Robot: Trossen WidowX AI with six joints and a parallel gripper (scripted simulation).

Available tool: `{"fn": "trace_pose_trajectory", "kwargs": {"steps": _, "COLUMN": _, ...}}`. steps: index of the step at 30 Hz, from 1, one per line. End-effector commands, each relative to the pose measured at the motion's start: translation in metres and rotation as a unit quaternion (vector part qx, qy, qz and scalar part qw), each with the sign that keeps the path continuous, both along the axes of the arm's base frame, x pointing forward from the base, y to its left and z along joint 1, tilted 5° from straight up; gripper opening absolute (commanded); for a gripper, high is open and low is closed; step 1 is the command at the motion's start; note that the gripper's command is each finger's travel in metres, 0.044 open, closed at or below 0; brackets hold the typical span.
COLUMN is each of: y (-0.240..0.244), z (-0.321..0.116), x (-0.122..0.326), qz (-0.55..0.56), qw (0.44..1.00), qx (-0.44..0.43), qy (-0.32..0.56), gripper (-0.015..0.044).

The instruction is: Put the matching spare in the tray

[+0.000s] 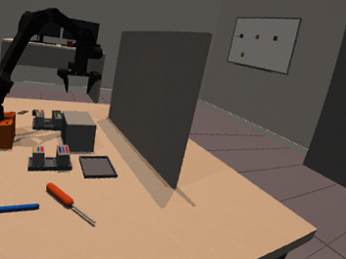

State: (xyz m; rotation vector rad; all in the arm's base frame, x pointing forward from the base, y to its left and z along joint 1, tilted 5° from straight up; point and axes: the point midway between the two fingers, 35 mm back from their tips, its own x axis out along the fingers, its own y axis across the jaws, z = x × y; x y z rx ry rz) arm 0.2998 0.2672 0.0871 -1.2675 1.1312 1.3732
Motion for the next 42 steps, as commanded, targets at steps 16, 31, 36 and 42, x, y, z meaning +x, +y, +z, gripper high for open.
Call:
{"fn": "trace_pose_trajectory", "kwargs": {"steps": 16, "y": 0.0, "z": -0.043, "x": -0.011, "qz": 0.015, "qw": 1.0, "qx": -0.003, "qy": 0.005, "gripper": 0.03}}
{"fn": "trace_pose_trajectory", "kwargs": {"steps": 31, "y": 0.001, "z": -0.064, "x": -0.011, "qz": 0.015, "qw": 1.0, "qx": -0.003, "qy": 0.005, "gripper": 0.03}}
{"fn": "trace_pose_trajectory", "kwargs": {"steps": 36, "y": 0.002, "z": -0.072, "x": -0.011, "qz": 0.015, "qw": 1.0, "qx": -0.003, "qy": 0.005, "gripper": 0.03}}
{"fn": "trace_pose_trajectory", "kwargs": {"steps": 42, "y": 0.002, "z": -0.082, "x": -0.011, "qz": 0.015, "qw": 1.0, "qx": -0.003, "qy": 0.005, "gripper": 0.03}}
